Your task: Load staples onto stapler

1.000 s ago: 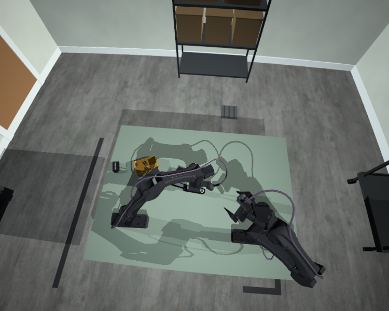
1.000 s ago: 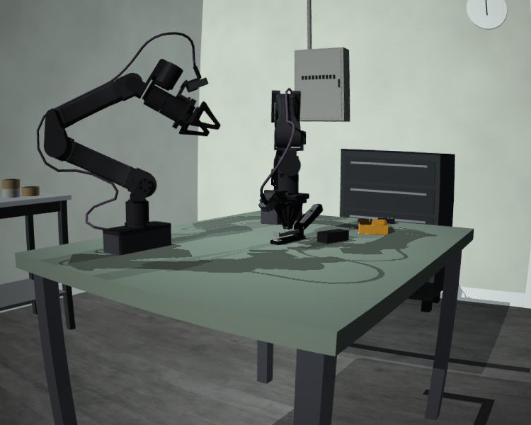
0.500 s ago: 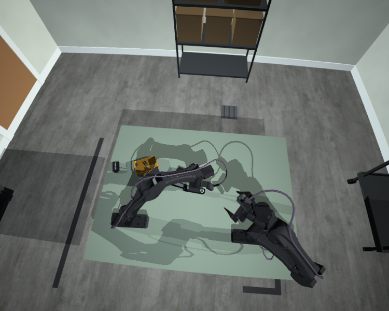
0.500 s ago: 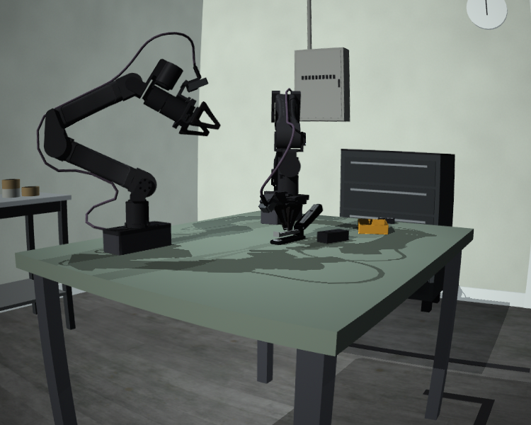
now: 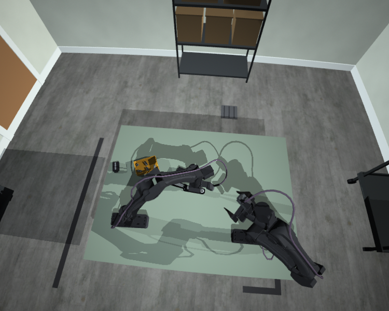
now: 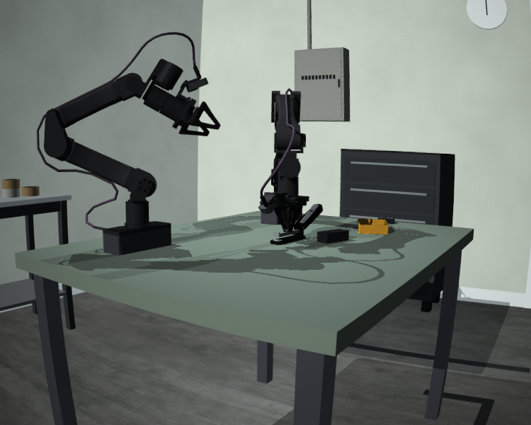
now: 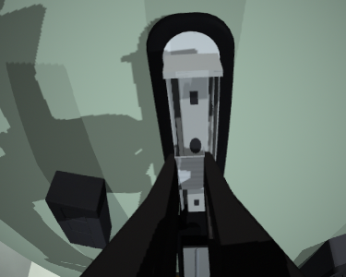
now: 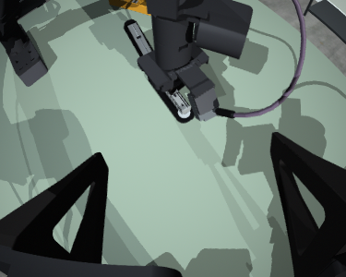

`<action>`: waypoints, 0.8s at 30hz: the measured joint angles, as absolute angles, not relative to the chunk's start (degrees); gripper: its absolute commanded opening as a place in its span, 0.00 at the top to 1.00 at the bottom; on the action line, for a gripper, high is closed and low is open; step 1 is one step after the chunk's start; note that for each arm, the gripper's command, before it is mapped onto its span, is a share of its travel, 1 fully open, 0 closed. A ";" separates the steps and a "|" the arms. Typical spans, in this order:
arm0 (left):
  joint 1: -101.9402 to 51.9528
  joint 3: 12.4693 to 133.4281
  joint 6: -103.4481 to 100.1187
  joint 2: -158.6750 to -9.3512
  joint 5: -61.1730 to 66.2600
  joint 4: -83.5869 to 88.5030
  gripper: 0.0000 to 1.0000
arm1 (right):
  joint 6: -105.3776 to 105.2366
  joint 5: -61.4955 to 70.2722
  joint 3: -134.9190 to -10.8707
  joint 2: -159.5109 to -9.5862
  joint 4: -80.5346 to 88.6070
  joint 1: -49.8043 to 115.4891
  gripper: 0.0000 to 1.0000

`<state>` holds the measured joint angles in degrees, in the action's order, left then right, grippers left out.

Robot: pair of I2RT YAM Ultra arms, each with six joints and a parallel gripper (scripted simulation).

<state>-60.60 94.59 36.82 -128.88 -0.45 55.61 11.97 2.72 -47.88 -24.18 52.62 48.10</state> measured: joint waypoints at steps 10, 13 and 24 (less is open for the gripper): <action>-60.62 94.04 37.21 -128.55 -0.45 55.05 0.94 | 11.97 2.72 -47.88 -24.18 52.62 48.10 0.00; -60.62 94.04 37.39 -128.55 -0.45 55.05 0.94 | 11.97 2.72 -47.88 -24.18 52.62 48.10 0.00; -60.62 94.04 37.10 -128.55 -0.45 55.05 0.94 | 11.97 2.72 -47.88 -24.18 52.62 48.10 0.00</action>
<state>-60.62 94.04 37.10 -128.55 -0.45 55.05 11.97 2.72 -47.88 -24.18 52.62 48.10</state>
